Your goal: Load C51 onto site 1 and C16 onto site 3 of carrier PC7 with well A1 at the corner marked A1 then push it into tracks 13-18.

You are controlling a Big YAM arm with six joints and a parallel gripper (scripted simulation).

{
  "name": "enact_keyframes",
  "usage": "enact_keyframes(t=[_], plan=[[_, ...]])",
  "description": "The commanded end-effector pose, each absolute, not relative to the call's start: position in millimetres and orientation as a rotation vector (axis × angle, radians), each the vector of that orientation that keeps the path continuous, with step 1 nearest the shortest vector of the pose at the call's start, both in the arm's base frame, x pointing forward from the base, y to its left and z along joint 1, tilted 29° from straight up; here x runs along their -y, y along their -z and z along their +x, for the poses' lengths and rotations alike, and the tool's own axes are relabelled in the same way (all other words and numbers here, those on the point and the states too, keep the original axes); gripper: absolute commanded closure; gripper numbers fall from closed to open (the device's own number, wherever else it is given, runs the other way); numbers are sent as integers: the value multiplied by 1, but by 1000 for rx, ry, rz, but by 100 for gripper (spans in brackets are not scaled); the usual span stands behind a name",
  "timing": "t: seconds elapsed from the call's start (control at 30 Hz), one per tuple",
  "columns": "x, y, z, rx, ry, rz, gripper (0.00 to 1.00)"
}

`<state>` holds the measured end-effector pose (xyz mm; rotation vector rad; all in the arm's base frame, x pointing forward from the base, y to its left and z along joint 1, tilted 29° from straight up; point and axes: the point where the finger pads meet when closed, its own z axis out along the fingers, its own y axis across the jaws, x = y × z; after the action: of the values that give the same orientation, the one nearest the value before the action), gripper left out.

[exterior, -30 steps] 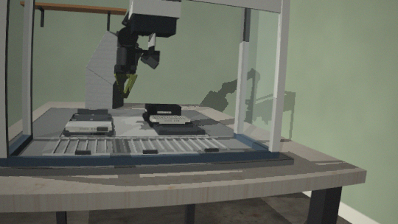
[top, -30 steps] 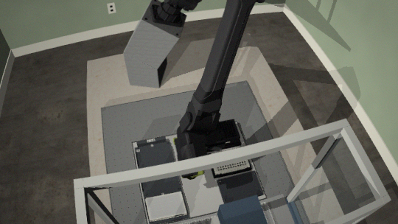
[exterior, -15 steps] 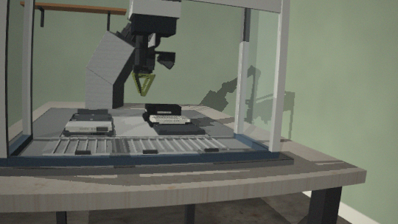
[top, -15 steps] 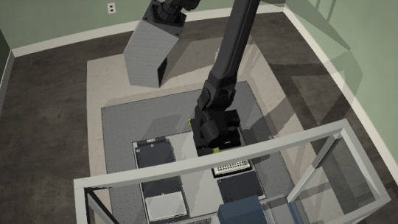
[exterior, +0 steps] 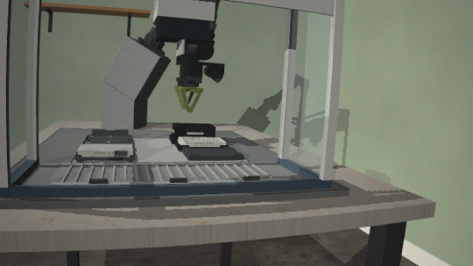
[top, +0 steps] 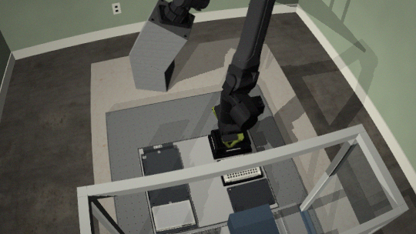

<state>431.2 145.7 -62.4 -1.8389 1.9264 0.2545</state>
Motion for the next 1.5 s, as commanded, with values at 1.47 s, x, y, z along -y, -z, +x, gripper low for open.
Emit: enact_keyframes(t=[1.47], plan=[[-188, 80, 428, -1928, -255, -1805, 0]])
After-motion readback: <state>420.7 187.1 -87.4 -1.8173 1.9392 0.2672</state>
